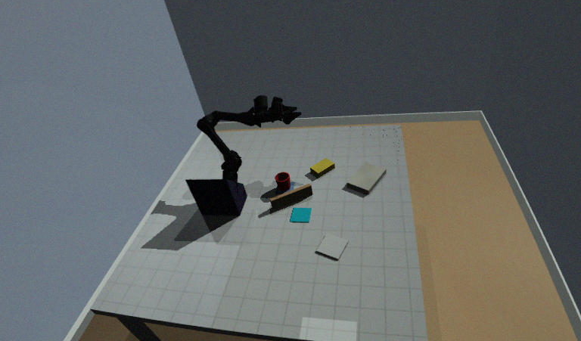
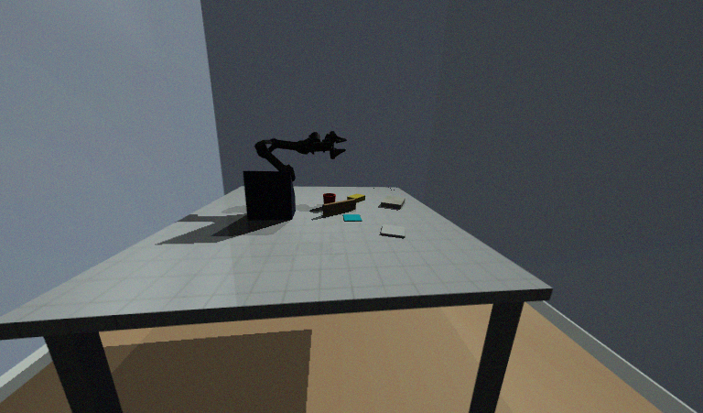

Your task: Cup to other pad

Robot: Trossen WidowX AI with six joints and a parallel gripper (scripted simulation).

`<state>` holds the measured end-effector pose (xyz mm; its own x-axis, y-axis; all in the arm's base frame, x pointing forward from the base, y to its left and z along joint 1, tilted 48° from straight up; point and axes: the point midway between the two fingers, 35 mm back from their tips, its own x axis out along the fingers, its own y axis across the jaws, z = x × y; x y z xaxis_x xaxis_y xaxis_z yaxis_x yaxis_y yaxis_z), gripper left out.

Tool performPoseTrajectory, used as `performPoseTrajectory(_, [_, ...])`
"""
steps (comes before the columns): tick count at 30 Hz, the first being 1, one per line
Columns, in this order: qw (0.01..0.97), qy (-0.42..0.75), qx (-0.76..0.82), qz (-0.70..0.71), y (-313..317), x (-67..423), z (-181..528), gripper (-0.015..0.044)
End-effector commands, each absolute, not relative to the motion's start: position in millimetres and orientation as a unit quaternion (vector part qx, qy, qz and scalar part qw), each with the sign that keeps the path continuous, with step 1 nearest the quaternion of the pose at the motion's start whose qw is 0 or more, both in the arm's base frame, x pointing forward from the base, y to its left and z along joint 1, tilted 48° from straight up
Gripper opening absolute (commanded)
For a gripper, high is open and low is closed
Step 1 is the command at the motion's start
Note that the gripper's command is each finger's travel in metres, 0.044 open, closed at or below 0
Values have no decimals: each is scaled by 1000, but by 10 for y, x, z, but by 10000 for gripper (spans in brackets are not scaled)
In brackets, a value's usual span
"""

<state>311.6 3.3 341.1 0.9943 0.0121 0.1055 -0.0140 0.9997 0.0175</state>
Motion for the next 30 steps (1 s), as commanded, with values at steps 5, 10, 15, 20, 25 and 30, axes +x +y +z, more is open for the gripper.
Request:
performPoseTrajectory(5, [985, 148, 80, 44, 70, 3372, 2499, 269])
performPoseTrajectory(10, [919, 343, 185, 55, 109, 3290, 1651, 148])
performPoseTrajectory(15, [773, 536, 336, 33, 230, 2876, 962, 148])
performPoseTrajectory(20, [532, 681, 502, -32, 423, 2337, 680, 148])
performPoseTrajectory(25, [419, 713, 558, -66, 495, 2155, 693, 148])
performPoseTrajectory(30, [419, 713, 558, -66, 495, 2155, 693, 148])
